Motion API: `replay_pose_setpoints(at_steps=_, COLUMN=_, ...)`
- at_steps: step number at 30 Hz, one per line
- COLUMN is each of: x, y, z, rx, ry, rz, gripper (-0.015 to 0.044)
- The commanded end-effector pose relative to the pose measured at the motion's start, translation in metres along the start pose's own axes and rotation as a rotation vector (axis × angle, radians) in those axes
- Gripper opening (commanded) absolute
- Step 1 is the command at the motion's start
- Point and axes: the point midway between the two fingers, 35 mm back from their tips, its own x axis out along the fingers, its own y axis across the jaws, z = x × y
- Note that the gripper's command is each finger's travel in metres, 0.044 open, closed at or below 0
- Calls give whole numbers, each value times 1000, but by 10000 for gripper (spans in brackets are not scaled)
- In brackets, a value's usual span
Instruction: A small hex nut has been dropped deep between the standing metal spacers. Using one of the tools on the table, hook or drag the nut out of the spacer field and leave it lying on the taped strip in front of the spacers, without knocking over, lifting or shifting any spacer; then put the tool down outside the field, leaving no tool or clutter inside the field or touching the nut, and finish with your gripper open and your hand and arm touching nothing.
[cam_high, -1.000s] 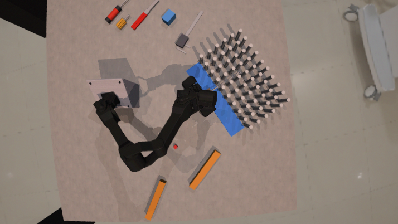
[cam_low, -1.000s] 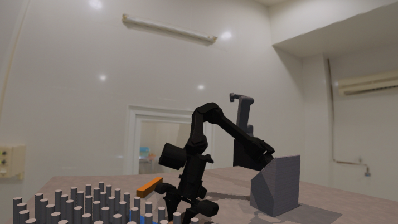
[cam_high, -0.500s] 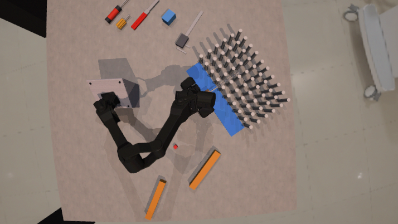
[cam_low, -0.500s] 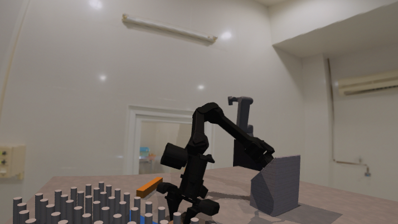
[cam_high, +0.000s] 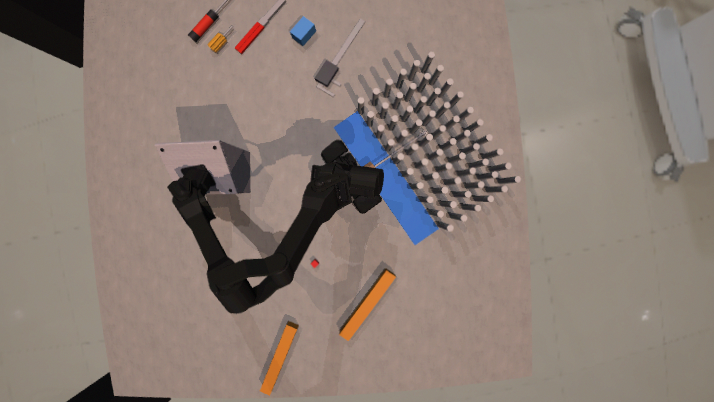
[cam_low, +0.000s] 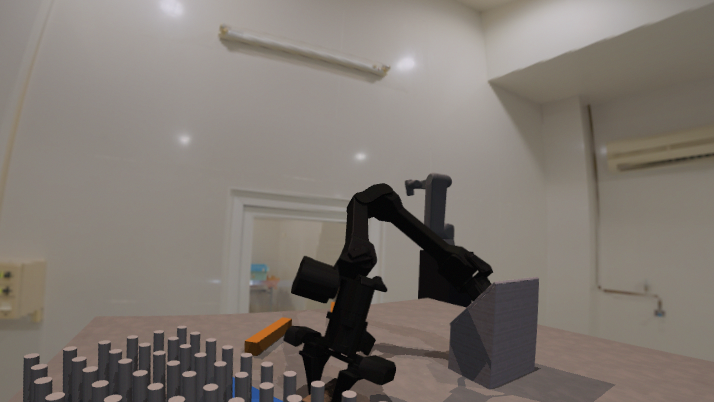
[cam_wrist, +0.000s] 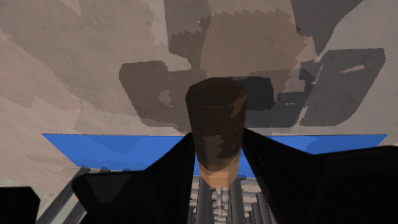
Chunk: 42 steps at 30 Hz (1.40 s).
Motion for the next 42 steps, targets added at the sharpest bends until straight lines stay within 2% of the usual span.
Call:
replay_pose_setpoints(at_steps=1, x=-1, y=0, z=2, rx=-4, ry=5, rz=-1, gripper=0)
replay_pose_setpoints(at_steps=42, x=-7, y=0, z=25, rx=-6, ry=4, rz=-2, gripper=0)
